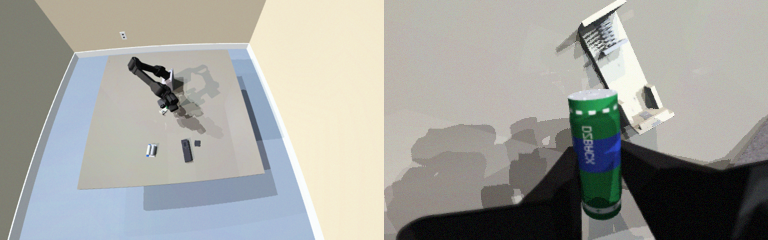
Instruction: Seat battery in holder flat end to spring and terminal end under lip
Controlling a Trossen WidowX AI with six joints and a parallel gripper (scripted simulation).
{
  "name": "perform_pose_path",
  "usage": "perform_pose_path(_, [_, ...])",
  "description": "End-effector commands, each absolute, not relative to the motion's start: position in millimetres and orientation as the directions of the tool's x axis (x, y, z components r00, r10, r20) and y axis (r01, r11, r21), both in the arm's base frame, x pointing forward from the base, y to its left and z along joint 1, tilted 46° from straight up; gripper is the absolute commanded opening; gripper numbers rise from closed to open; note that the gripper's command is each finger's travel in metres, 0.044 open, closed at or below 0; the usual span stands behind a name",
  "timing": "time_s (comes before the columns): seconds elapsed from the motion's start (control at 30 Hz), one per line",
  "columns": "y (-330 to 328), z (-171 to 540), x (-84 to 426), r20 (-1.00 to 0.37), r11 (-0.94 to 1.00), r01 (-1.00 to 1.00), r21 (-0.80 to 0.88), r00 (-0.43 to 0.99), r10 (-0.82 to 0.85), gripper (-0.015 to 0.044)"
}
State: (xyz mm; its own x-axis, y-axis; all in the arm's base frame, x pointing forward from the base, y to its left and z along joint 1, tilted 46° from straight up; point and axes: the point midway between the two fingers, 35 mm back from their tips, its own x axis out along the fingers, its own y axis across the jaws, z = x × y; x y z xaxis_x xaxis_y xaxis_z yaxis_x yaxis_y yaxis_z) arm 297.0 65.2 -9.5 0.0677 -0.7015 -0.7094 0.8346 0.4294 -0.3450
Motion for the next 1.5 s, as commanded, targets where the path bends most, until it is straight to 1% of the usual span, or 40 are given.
perform_pose_path(0.0, [52, 4, 291, -0.704, 0.504, 0.746, -0.436, 0.066, -0.707, 0.0082])
perform_pose_path(0.2, [34, 24, 282, -0.705, 0.603, 0.581, -0.547, 0.068, -0.706, 0.0082])
perform_pose_path(0.3, [29, 28, 280, -0.706, 0.622, 0.539, -0.568, 0.07, -0.705, 0.0082])
perform_pose_path(0.5, [28, 26, 279, -0.713, 0.625, 0.536, -0.567, 0.06, -0.698, 0.0082])
perform_pose_path(0.87, [4, -2, 277, -0.787, 0.615, 0.549, -0.566, -0.137, -0.602, 0.0082])
perform_pose_path(1.1, [3, -4, 277, -0.786, 0.608, 0.55, -0.573, -0.158, -0.598, 0.0082])
perform_pose_path(1.47, [-4, -7, 281, -0.803, 0.605, 0.548, -0.579, -0.253, -0.54, 0.0082])
